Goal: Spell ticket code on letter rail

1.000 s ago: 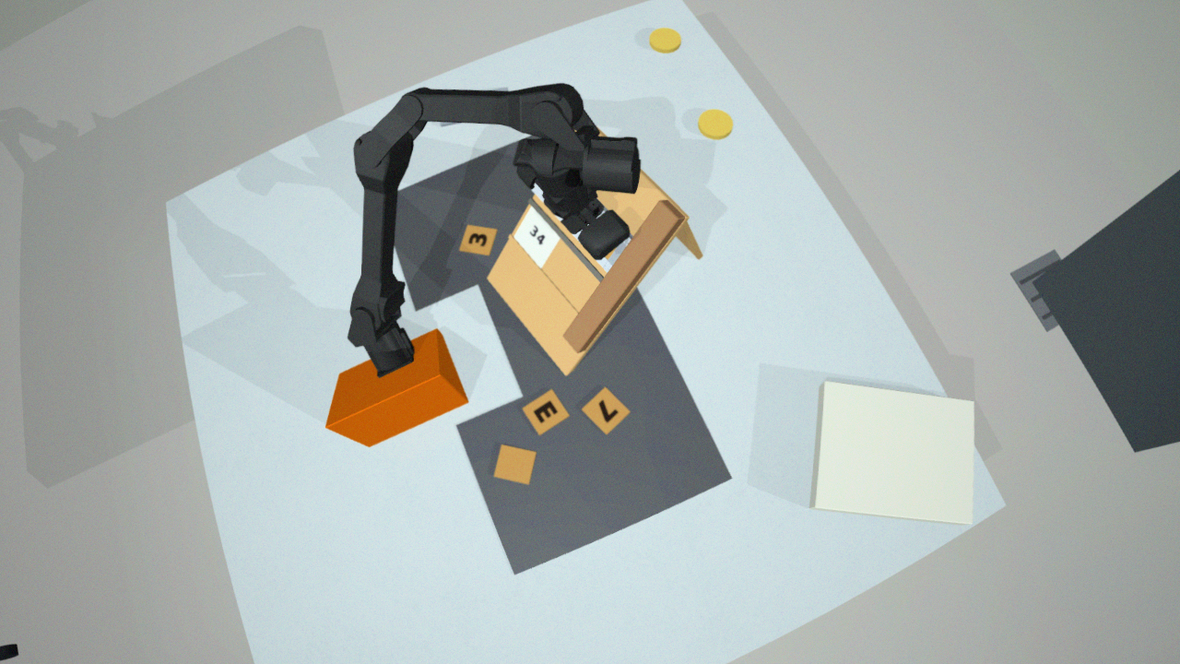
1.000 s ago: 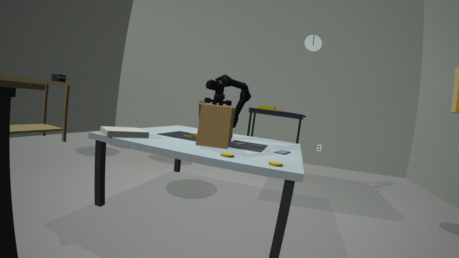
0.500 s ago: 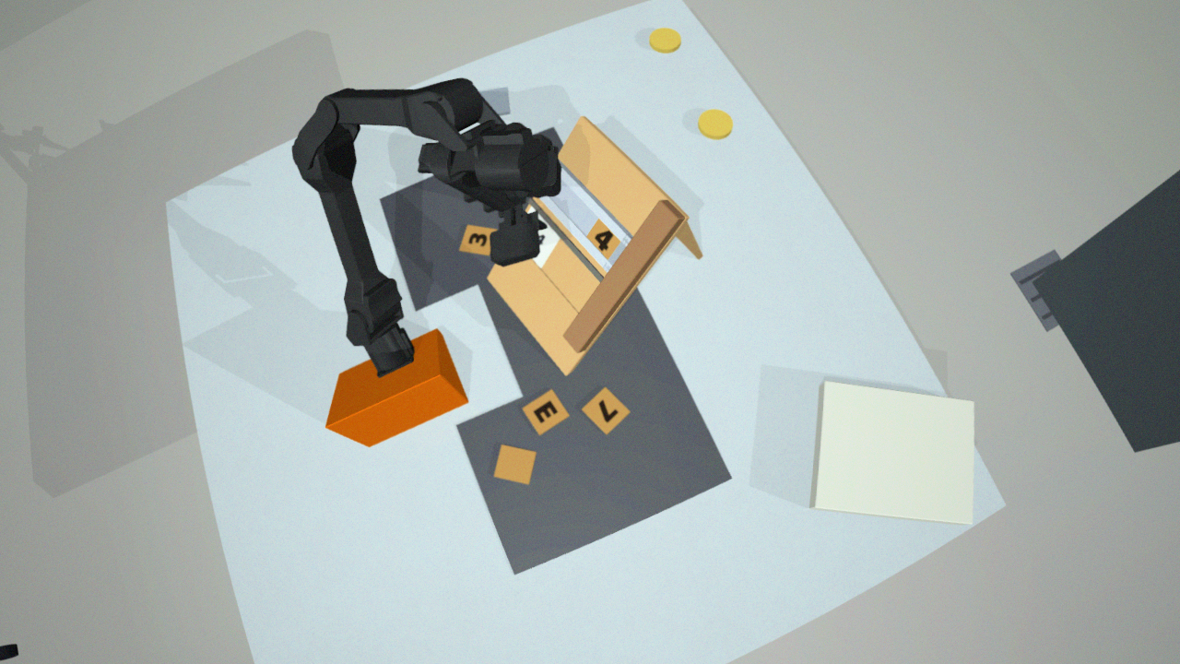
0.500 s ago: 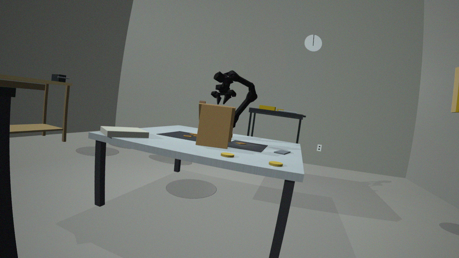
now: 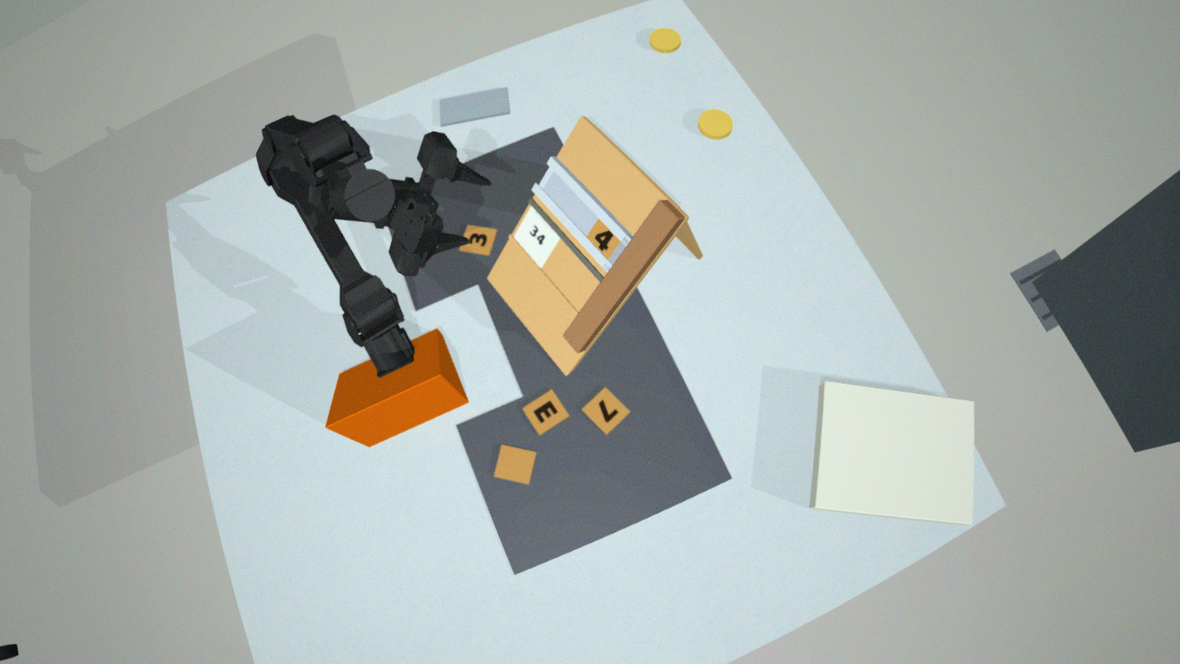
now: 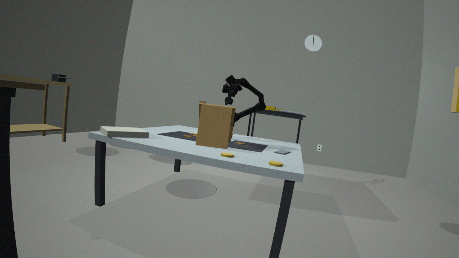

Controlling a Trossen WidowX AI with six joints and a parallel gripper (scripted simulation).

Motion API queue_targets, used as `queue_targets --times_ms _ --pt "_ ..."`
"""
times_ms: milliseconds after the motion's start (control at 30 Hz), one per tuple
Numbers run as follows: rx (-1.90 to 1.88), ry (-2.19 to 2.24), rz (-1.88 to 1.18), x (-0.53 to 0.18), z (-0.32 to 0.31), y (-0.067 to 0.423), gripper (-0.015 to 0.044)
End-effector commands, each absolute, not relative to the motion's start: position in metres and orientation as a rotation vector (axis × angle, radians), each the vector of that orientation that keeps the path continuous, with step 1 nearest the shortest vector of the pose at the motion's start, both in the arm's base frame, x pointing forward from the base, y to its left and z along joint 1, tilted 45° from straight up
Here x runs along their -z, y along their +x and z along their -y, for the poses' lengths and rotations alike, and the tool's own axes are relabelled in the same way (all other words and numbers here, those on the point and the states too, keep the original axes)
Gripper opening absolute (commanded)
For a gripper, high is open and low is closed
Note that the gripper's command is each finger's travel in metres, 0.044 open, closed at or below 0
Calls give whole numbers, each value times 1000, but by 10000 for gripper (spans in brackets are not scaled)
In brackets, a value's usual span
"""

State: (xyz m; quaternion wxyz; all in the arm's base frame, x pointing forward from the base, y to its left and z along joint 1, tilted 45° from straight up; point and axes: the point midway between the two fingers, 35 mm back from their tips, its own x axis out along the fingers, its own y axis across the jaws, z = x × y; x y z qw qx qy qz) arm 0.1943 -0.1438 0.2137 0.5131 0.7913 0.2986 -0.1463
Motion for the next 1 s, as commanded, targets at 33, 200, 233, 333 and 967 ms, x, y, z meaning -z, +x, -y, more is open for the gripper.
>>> queue_targets --times_ms 33,200,233,333,967 --pt "364 1959 -696 -212 142 192 440" --pt "364 1959 -696 -212 142 192 440" --pt "364 1959 -696 -212 142 192 440" --pt "364 1959 -696 -212 142 192 440" --pt "-758 53 -848 -172 2 240 340"
